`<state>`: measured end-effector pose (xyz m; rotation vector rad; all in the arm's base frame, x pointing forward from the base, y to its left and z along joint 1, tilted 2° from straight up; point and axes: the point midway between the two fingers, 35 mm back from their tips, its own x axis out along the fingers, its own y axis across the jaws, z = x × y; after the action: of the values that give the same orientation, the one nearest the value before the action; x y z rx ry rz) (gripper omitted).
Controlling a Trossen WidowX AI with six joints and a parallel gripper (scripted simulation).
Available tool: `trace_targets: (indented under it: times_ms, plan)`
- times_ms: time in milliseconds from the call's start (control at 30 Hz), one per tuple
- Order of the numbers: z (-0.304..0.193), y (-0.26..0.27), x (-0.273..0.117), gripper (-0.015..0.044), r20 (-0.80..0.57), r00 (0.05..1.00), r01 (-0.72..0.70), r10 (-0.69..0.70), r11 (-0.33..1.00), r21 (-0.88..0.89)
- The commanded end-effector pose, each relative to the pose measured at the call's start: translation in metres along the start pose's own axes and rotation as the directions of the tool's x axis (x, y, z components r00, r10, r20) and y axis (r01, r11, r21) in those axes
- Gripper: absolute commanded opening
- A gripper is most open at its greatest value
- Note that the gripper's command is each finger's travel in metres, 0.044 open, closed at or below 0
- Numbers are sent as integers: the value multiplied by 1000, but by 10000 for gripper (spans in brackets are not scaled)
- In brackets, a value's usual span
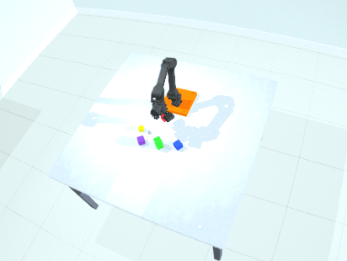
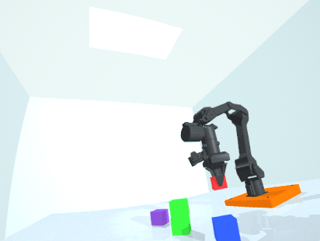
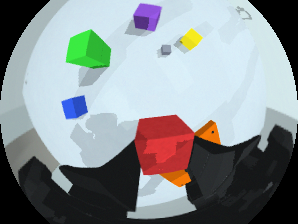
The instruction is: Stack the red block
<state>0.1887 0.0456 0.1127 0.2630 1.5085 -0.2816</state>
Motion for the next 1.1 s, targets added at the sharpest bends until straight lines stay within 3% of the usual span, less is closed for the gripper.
trace_targets:
  times_ms: [0,467,1067]
  plan:
    - [0,-1,-19,0,9,1000,-2,2,1000,7]
    - [3,3,-29,0,10,1000,-6,6,1000,8]
    - [62,48,-40,0,20,999,-40,39,999,16]
